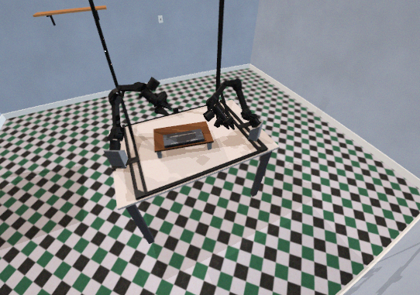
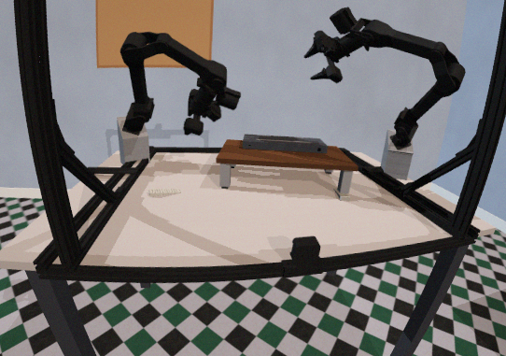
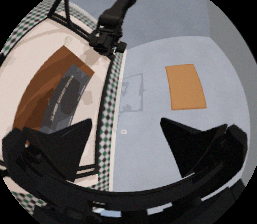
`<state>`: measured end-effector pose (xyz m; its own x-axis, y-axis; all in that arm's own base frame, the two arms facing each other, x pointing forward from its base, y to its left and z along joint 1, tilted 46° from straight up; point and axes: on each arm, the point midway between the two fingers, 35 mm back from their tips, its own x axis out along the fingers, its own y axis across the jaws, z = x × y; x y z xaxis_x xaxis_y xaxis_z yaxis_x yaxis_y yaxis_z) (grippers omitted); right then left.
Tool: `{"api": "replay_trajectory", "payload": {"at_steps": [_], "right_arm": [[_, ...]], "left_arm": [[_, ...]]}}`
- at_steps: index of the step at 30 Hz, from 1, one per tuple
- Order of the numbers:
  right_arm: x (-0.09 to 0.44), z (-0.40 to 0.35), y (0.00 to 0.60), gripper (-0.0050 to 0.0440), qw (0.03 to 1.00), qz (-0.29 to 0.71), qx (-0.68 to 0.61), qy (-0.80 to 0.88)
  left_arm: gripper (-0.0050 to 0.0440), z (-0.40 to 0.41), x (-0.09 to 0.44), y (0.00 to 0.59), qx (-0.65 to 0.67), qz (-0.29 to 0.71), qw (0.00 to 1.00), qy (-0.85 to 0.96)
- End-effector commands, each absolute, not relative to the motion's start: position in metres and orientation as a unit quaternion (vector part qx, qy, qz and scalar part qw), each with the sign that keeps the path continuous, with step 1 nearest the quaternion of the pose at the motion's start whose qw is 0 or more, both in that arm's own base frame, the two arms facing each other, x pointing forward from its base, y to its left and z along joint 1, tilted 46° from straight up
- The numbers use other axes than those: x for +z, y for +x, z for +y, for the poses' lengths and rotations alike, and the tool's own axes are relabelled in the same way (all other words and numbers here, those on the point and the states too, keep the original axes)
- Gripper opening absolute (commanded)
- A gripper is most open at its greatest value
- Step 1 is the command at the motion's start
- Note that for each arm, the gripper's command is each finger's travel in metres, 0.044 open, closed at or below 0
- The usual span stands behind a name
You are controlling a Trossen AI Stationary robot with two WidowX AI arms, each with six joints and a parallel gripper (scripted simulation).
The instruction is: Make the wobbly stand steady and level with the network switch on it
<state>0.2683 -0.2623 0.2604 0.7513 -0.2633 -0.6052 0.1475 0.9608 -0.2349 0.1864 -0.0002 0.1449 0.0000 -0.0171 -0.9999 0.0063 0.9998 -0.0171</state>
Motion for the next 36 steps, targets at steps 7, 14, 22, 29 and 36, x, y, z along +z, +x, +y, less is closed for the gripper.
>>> {"api": "replay_trajectory", "payload": {"at_steps": [7,14,22,29,36], "right_arm": [[0.333,-0.288,0.278,0.044,0.938,0.25,-0.187,-0.148],[0.402,-0.3,0.278,0.044,0.935,0.165,-0.247,-0.195],[0.447,-0.296,0.271,0.044,0.928,0.106,-0.278,-0.223],[0.541,-0.285,0.253,0.044,0.903,-0.023,-0.336,-0.268],[0.546,-0.278,0.248,0.044,0.901,-0.031,-0.336,-0.273]], "left_arm": [[0.044,0.0,0.145,0.186,-0.008,0.707,0.707,-0.004],[0.044,0.0,0.145,0.186,-0.008,0.707,0.707,-0.004],[0.044,0.0,0.145,0.186,-0.008,0.707,0.707,-0.004],[0.044,0.0,0.145,0.186,-0.008,0.707,0.707,-0.004],[0.044,0.0,0.145,0.186,-0.008,0.707,0.707,-0.004]]}}
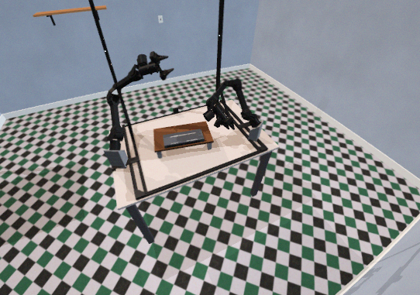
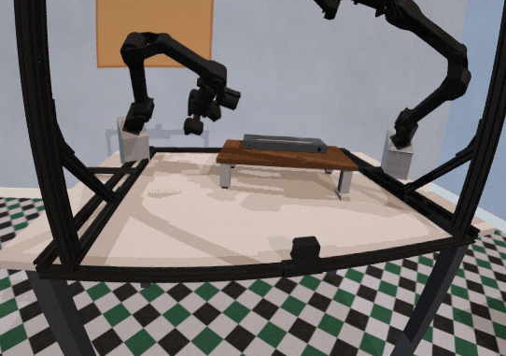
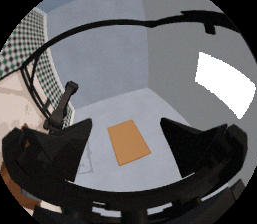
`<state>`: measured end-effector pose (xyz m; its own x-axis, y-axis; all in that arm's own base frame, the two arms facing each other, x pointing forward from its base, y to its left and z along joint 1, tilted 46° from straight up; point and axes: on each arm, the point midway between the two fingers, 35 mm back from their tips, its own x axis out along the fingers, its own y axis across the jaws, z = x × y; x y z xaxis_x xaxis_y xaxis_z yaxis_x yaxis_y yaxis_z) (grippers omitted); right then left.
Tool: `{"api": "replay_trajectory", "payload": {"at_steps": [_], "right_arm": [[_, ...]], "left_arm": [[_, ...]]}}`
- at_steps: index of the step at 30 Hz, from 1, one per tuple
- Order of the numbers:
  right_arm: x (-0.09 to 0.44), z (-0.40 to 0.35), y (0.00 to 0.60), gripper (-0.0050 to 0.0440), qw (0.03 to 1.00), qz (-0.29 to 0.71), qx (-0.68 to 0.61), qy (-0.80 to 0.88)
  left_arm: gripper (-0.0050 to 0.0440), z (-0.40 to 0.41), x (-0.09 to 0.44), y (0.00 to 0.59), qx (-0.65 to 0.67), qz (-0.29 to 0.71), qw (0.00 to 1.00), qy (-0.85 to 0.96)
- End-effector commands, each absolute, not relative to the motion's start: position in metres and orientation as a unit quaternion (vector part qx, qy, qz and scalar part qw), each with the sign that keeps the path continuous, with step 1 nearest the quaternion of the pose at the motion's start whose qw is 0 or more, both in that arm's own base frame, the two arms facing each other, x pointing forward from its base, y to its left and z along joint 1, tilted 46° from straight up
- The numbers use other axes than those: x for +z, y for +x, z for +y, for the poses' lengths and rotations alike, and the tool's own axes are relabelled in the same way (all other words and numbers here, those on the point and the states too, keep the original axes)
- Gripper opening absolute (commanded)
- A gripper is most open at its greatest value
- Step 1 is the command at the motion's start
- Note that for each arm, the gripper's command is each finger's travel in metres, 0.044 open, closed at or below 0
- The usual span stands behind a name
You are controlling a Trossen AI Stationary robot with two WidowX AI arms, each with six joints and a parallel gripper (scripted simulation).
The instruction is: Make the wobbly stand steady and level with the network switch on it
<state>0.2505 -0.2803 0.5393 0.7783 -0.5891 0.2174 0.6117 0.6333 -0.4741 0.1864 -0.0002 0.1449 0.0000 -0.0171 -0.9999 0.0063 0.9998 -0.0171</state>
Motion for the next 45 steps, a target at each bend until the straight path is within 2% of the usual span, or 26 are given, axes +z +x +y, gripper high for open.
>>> {"api": "replay_trajectory", "payload": {"at_steps": [1,10,17,27,34,45], "right_arm": [[0.558,-0.275,0.244,0.044,0.896,-0.05,-0.342,-0.279],[0.662,-0.231,0.201,0.044,0.84,-0.222,-0.381,-0.316],[0.665,-0.223,0.195,0.044,0.836,-0.231,-0.38,-0.321],[0.751,-0.148,0.128,0.044,0.748,-0.422,-0.381,-0.342],[0.751,-0.139,0.121,0.044,0.743,-0.429,-0.378,-0.346],[0.798,-0.05,0.042,0.044,0.63,-0.611,-0.33,-0.349]], "left_arm": [[0.044,0.0,0.145,0.186,-0.008,0.707,0.707,-0.004],[0.044,0.0,0.145,0.186,-0.008,0.707,0.707,-0.004],[0.044,0.0,0.145,0.186,-0.008,0.707,0.707,-0.004],[0.044,0.0,0.145,0.186,-0.008,0.707,0.707,-0.004],[0.044,0.0,0.145,0.186,-0.008,0.707,0.707,-0.004],[0.044,0.0,0.145,0.186,-0.008,0.707,0.707,-0.004]]}}
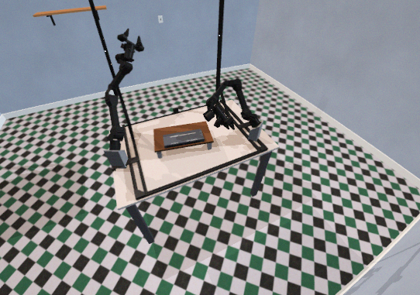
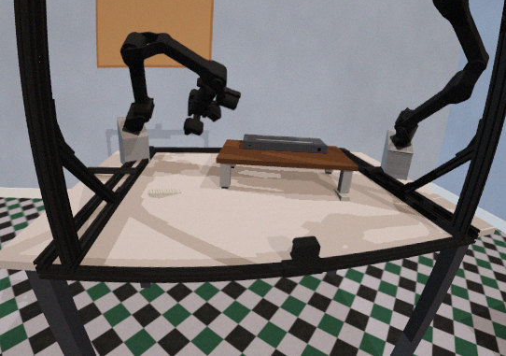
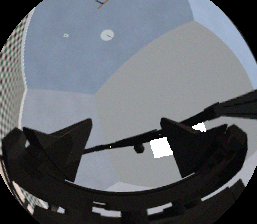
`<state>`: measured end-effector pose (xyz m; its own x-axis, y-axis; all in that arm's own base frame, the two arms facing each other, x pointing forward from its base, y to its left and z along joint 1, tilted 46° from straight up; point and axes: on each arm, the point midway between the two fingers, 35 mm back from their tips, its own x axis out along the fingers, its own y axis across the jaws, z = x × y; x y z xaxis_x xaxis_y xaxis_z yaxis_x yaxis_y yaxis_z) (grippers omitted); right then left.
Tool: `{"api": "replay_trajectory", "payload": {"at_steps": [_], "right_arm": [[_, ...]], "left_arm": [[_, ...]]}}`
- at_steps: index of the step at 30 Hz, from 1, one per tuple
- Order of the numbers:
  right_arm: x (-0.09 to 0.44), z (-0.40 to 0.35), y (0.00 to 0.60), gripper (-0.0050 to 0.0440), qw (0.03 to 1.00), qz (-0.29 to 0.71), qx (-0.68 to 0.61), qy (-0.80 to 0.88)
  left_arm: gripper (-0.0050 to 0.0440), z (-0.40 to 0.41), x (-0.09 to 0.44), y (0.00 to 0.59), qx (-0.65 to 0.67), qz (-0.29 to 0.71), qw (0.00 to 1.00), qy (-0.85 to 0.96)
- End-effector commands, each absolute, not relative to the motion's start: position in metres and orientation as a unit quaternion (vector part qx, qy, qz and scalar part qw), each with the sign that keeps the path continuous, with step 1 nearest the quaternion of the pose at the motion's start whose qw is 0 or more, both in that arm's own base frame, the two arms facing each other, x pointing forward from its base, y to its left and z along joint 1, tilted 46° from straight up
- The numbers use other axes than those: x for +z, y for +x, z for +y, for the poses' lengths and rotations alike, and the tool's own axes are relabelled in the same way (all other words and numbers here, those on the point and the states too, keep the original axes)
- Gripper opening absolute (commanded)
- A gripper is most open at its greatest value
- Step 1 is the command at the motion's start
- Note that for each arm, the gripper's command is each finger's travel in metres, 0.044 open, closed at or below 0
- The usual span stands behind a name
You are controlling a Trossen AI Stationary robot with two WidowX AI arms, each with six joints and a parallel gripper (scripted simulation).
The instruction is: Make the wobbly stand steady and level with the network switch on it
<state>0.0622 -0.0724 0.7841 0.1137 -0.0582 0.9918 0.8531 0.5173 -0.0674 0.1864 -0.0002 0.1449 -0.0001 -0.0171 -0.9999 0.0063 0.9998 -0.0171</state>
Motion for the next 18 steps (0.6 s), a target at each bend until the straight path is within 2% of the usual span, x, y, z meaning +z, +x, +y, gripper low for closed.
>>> {"api": "replay_trajectory", "payload": {"at_steps": [1,6,18], "right_arm": [[0.798,-0.05,0.042,0.044,0.63,-0.611,-0.33,-0.349],[0.793,-0.048,0.042,0.044,0.632,-0.605,-0.332,-0.352],[0.804,-0.016,0.011,0.044,0.583,-0.67,-0.301,-0.346]], "left_arm": [[0.044,0.0,0.145,0.186,-0.008,0.707,0.707,-0.004],[0.044,0.0,0.145,0.186,-0.008,0.707,0.707,-0.004],[0.044,0.0,0.145,0.186,-0.008,0.707,0.707,-0.004]]}}
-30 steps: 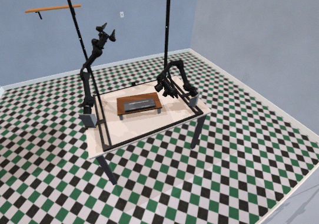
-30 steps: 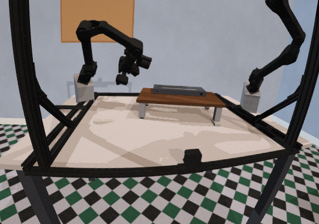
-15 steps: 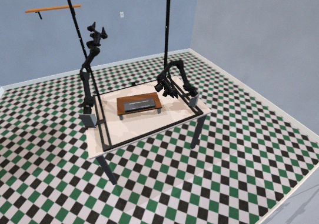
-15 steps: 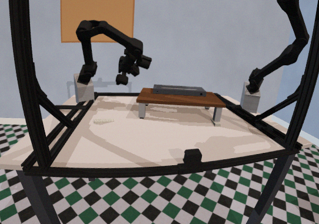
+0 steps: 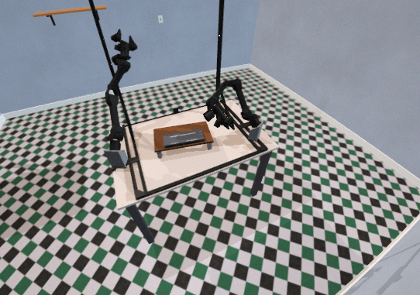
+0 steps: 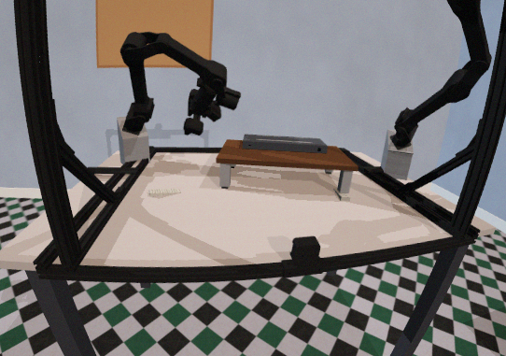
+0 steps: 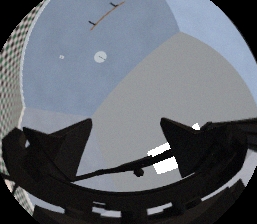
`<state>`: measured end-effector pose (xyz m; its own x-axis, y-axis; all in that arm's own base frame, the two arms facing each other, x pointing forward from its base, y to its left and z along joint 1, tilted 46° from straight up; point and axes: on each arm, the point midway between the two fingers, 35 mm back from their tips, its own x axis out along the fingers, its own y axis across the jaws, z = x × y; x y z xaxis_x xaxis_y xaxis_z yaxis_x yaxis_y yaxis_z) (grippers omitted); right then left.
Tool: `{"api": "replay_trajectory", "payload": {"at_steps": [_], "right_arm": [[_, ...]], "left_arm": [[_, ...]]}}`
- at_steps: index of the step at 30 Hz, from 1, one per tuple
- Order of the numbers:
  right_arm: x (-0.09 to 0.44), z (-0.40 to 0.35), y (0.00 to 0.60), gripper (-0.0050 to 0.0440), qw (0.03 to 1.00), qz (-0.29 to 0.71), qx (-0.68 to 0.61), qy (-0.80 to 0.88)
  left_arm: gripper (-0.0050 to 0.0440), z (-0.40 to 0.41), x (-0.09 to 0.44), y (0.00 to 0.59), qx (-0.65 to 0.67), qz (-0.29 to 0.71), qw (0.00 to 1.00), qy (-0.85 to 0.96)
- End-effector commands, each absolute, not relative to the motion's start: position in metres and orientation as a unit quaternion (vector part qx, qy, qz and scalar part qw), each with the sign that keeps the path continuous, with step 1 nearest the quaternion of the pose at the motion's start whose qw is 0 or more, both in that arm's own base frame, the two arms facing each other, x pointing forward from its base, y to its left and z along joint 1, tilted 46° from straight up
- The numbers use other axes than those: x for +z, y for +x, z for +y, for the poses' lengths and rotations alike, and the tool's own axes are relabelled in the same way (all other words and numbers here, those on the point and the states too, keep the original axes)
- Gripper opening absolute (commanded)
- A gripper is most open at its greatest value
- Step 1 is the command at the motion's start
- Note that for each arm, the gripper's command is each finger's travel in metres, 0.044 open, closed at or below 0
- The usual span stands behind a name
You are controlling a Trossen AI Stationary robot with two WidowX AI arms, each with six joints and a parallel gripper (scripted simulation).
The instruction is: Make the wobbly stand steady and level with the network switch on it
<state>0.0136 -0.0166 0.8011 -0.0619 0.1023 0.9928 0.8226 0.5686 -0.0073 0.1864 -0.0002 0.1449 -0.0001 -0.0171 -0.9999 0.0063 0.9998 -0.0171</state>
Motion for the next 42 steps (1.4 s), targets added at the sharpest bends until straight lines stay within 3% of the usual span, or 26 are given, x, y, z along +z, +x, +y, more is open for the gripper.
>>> {"api": "replay_trajectory", "payload": {"at_steps": [1,4,15,22,32,39,42], "right_arm": [[0.804,-0.016,0.011,0.044,0.583,-0.67,-0.301,-0.346],[0.804,-0.016,0.011,0.044,0.583,-0.67,-0.301,-0.346],[0.739,-0.167,0.143,0.044,0.779,-0.366,-0.387,-0.331],[0.73,-0.182,0.152,0.044,0.781,-0.364,-0.385,-0.33],[0.596,-0.273,0.234,0.044,0.886,-0.094,-0.36,-0.276],[0.583,-0.281,0.24,0.044,0.889,-0.089,-0.358,-0.271],[0.533,-0.296,0.256,0.044,0.908,-0.014,-0.336,-0.249]], "left_arm": [[0.044,0.0,0.145,0.186,-0.008,0.707,0.707,-0.004],[0.044,0.0,0.145,0.186,-0.008,0.707,0.707,-0.004],[0.044,0.0,0.145,0.186,-0.008,0.707,0.707,-0.004],[0.044,0.0,0.145,0.186,-0.008,0.707,0.707,-0.004],[0.044,0.0,0.145,0.186,-0.008,0.707,0.707,-0.004],[0.044,0.0,0.145,0.186,-0.008,0.707,0.707,-0.004],[0.044,0.0,0.145,0.186,-0.008,0.707,0.707,-0.004]]}}
